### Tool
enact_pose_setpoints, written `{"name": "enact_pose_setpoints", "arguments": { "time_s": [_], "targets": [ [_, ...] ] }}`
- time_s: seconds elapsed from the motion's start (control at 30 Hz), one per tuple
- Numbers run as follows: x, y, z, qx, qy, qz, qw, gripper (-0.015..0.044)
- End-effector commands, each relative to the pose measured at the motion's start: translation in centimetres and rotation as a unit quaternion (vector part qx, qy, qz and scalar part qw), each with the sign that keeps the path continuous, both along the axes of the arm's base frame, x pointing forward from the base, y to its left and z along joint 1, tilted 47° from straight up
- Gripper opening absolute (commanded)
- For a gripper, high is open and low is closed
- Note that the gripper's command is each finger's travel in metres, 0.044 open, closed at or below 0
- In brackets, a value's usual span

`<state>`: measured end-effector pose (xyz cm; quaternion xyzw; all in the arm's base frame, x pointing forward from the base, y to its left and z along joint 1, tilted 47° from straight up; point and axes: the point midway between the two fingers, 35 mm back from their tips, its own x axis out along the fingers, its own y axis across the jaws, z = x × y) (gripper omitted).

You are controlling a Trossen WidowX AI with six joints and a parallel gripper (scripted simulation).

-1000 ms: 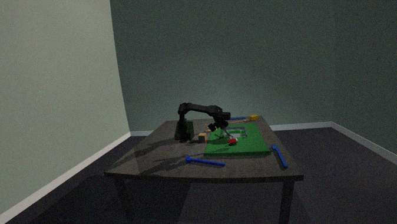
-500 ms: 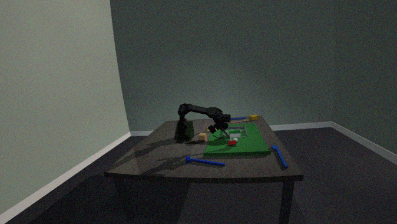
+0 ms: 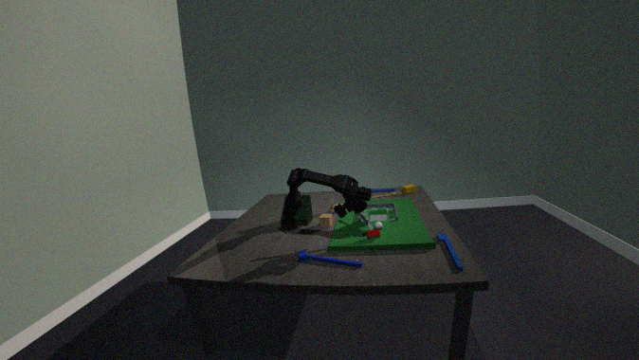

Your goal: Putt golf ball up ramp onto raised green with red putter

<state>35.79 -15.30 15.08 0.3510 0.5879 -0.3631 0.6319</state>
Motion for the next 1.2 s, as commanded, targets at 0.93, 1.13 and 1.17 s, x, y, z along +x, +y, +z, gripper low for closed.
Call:
{"name": "enact_pose_setpoints", "arguments": {
  "time_s": [0.93, 1.13, 1.17],
  "targets": [
    [1.3, 11.1, -11.0, 0.007, -0.005, 0.007, 1.000, 0.0000],
    [1.8, 14.0, -10.3, 0.008, -0.005, 0.007, 1.000, 0.0000],
    [1.9, 14.6, -10.1, 0.008, -0.005, 0.007, 1.000, 0.0000]
  ]
}}
